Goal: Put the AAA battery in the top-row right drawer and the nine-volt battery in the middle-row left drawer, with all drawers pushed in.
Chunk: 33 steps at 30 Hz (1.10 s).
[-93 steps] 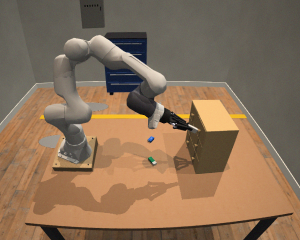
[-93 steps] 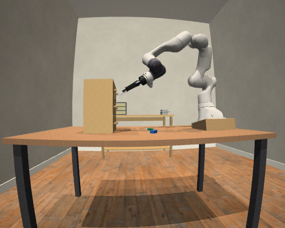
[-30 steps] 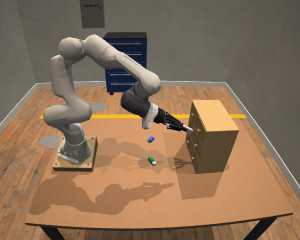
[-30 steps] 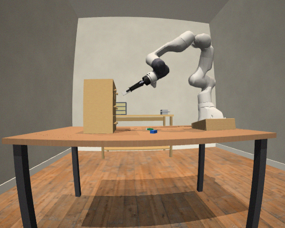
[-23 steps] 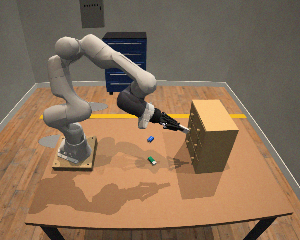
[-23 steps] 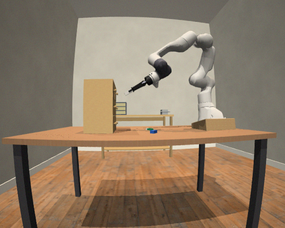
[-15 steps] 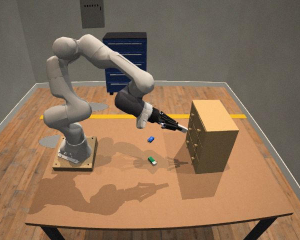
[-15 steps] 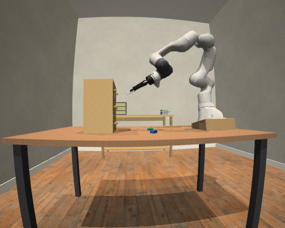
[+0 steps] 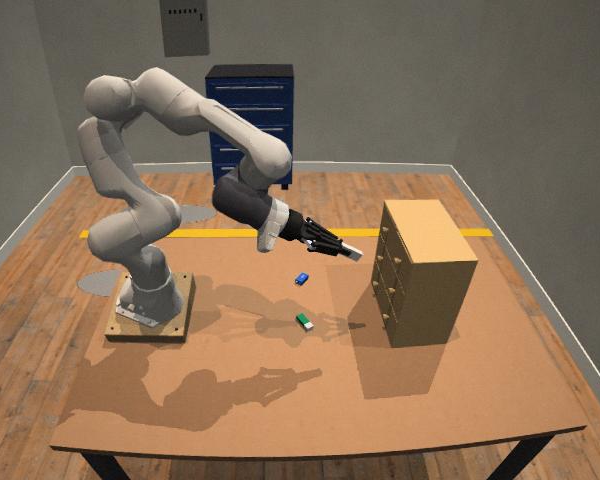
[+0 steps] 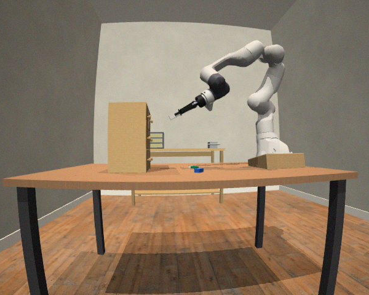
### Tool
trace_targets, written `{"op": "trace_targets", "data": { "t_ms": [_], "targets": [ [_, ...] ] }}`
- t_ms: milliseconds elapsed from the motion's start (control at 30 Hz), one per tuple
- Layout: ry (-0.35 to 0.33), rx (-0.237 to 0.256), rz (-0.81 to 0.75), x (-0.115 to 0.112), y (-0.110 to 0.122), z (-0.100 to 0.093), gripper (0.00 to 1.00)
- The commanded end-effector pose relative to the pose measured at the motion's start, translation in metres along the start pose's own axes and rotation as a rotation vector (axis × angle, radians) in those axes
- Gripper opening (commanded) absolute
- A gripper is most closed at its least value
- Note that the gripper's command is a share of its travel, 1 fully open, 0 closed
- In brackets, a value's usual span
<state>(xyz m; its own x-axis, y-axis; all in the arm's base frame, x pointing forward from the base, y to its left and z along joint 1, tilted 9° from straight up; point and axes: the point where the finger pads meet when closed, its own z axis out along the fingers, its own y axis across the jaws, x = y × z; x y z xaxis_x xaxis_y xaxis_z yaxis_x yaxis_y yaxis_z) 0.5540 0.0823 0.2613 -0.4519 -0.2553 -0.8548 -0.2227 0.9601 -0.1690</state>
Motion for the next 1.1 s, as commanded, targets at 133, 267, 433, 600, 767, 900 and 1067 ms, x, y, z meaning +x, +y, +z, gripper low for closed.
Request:
{"op": "trace_targets", "data": {
  "t_ms": [133, 267, 433, 600, 767, 900, 1067],
  "targets": [
    [0.002, -0.002, 0.013, -0.001, -0.001, -0.002, 0.0],
    [-0.022, -0.046, 0.015, -0.019, 0.009, 0.0, 0.0],
    [-0.058, -0.135, 0.017, -0.052, 0.03, 0.002, 0.0],
    [-0.065, -0.161, 0.018, -0.061, 0.037, 0.002, 0.0],
    [-0.072, -0.19, 0.019, -0.07, 0.044, 0.002, 0.0],
    [-0.078, -0.22, 0.019, -0.079, 0.052, 0.001, 0.0],
    [-0.078, -0.22, 0.019, -0.079, 0.052, 0.001, 0.0]
  ]
}}
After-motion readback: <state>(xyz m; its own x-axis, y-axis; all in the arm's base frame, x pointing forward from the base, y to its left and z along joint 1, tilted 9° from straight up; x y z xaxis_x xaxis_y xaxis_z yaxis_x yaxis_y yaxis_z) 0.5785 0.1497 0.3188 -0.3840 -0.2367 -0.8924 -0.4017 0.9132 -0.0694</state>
